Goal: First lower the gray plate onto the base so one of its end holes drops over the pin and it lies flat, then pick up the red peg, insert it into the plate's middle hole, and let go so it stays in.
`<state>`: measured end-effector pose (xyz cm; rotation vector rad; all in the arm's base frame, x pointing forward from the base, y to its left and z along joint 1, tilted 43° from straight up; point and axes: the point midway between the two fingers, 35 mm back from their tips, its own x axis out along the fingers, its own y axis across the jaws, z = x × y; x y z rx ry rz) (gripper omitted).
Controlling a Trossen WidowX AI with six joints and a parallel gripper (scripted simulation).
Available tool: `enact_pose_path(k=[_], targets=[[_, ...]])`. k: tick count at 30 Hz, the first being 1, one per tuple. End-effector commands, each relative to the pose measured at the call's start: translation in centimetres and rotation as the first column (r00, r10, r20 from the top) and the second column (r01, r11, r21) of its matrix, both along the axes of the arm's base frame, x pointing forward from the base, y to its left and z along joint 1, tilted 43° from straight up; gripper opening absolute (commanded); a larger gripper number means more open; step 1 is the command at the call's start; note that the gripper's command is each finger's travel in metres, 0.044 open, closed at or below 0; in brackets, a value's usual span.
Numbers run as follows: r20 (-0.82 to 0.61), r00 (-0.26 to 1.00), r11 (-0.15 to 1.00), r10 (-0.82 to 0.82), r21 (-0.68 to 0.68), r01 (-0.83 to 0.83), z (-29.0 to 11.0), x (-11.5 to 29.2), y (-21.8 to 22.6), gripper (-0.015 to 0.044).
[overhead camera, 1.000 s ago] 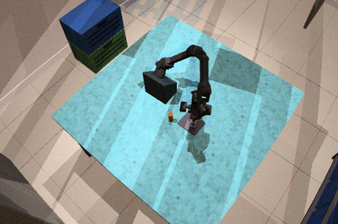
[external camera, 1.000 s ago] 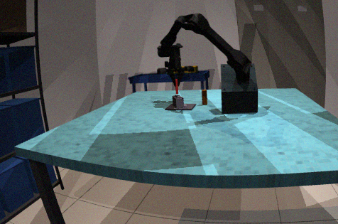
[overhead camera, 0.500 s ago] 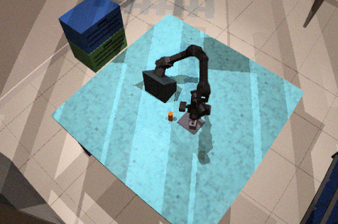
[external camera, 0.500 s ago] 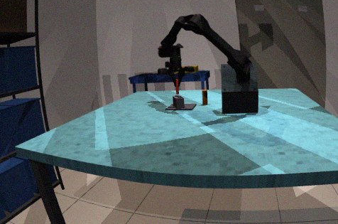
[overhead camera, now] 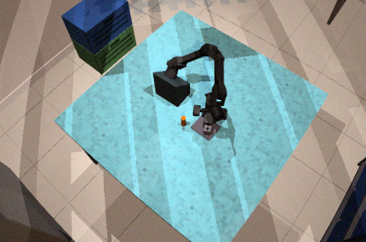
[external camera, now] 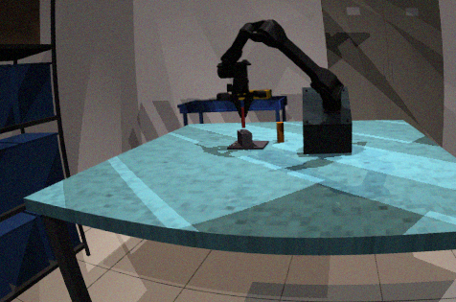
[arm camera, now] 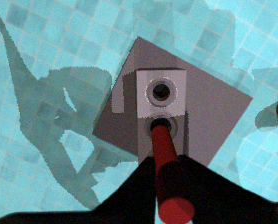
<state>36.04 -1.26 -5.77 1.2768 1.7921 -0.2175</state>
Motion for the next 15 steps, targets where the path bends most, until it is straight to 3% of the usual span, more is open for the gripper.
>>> enact_pose_path(k=[1,15], targets=[[0.000,1.000,1.000,0.000,0.000,0.000,0.0,0.0,0.0,0.0000],[-0.001,1.000,1.000,0.004,-0.002,-0.004,-1.1,-0.2,1.0,0.0000]])
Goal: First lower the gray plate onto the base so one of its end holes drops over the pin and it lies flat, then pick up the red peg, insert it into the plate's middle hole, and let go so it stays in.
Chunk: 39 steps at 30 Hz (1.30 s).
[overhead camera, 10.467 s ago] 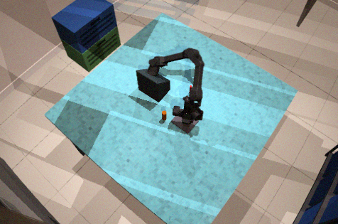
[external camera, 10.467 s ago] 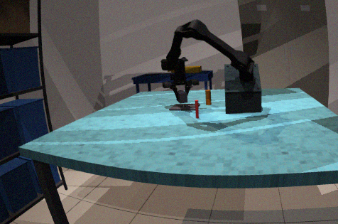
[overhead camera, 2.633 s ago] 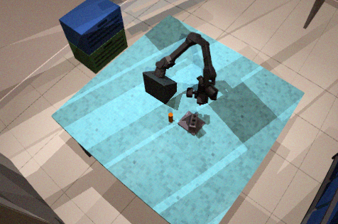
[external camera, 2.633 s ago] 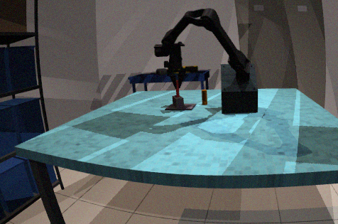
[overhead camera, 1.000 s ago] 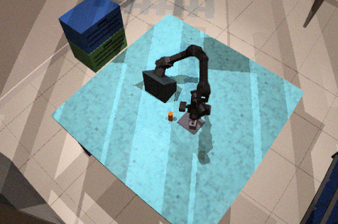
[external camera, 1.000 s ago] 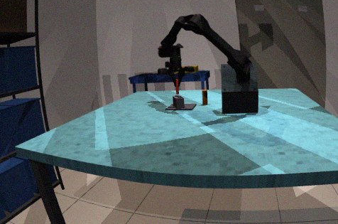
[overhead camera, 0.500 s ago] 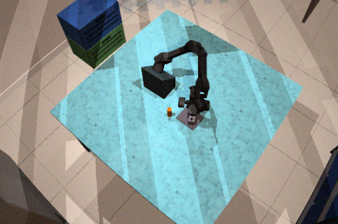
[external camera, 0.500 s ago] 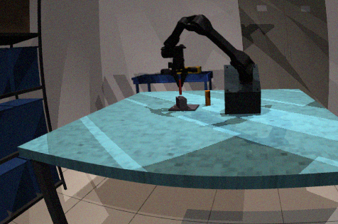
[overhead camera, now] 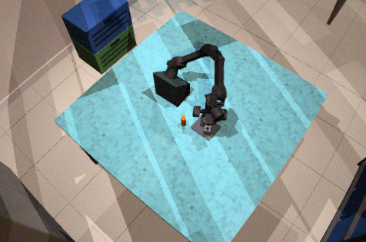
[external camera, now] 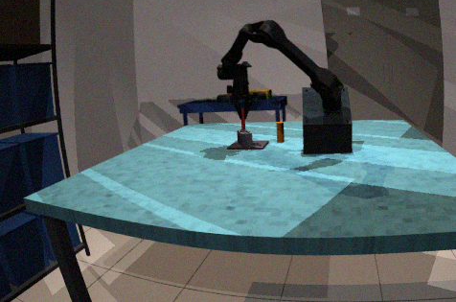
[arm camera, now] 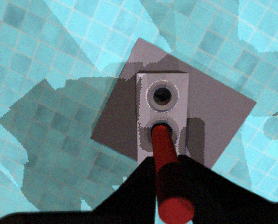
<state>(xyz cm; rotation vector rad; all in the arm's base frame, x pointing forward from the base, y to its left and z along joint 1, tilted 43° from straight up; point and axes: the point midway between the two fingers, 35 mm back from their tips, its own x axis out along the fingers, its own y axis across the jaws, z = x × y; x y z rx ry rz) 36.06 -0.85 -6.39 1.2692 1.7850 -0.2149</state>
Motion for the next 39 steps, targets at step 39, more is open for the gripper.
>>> enact_pose_path(k=[39], targets=[[-0.002,1.000,1.000,0.009,-0.003,-0.009,-0.67,-0.21,0.81,0.0000]])
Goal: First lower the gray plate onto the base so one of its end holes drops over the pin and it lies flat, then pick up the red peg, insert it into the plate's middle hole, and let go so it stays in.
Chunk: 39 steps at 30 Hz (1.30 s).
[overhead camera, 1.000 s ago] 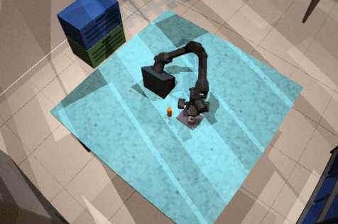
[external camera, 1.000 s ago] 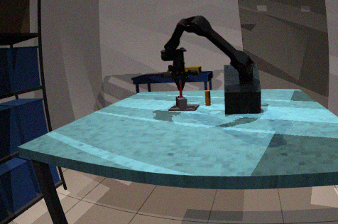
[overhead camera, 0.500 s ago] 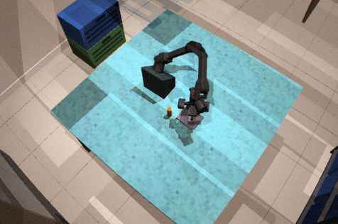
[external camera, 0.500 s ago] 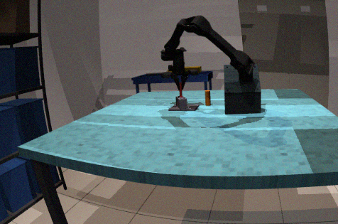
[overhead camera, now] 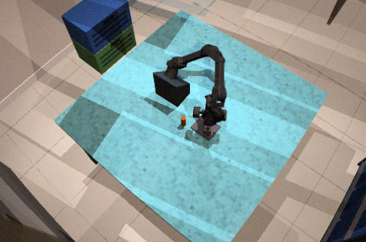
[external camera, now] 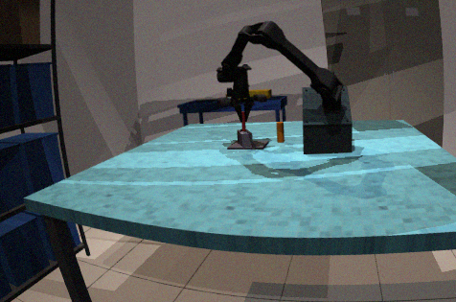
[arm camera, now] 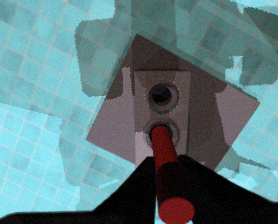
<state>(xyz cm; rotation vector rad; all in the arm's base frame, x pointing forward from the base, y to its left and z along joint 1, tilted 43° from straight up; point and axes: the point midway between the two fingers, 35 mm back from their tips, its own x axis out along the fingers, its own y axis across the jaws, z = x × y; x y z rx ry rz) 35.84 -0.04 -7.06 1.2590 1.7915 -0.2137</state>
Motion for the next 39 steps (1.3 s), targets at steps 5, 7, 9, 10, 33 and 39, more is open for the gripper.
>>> enact_pose_path(k=[5,7,9,10,33,39], targets=[[0.000,1.000,1.000,0.000,0.000,0.000,0.0,0.0,0.0,0.0052],[0.000,1.000,1.000,0.000,0.000,0.000,0.0,0.0,0.0,0.0105],[0.000,1.000,1.000,0.000,0.000,0.000,0.0,0.0,0.0,0.0150],[0.000,1.000,1.000,0.000,0.000,0.000,0.0,0.0,0.0,0.0150],[-0.007,1.000,1.000,-0.008,0.006,0.008,0.7,0.0,-0.8,0.0150],[-0.007,1.000,1.000,-0.008,0.006,0.008,1.0,0.0,-1.0,0.0150]])
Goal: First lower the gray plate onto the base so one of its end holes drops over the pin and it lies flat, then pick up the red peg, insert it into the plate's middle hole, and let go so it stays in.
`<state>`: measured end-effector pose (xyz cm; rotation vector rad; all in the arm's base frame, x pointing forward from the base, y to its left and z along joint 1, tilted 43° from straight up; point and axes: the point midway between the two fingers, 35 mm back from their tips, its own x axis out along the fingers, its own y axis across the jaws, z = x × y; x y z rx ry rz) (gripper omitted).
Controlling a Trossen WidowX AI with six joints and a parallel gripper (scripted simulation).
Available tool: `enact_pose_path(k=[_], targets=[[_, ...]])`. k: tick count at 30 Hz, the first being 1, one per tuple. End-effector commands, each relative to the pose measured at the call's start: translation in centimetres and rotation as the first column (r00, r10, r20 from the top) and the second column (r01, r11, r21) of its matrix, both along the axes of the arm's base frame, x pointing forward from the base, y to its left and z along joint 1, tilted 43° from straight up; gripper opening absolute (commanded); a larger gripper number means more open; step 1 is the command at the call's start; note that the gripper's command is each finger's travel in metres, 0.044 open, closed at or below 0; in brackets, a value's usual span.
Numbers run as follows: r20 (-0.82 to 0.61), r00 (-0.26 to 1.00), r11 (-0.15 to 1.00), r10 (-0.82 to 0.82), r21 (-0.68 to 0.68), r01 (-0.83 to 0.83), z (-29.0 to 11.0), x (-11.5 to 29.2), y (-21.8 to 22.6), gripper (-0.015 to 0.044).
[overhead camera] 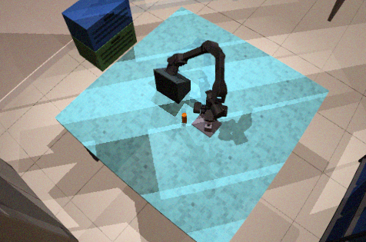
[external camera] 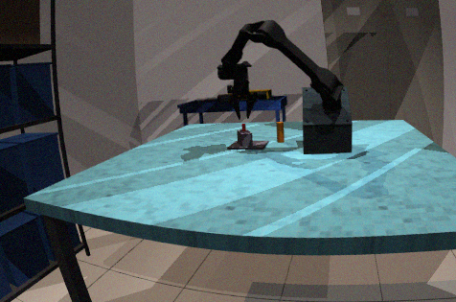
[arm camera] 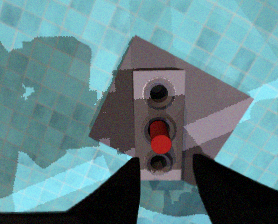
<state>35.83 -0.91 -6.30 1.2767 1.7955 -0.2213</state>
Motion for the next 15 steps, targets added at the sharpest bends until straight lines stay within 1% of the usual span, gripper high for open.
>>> enact_pose_path(k=[1,15], targets=[[0.003,1.000,1.000,0.005,-0.002,-0.005,0.24,0.03,-0.21,0.0150],[0.003,1.000,1.000,0.005,-0.002,-0.005,0.98,0.11,-0.72,0.0150]])
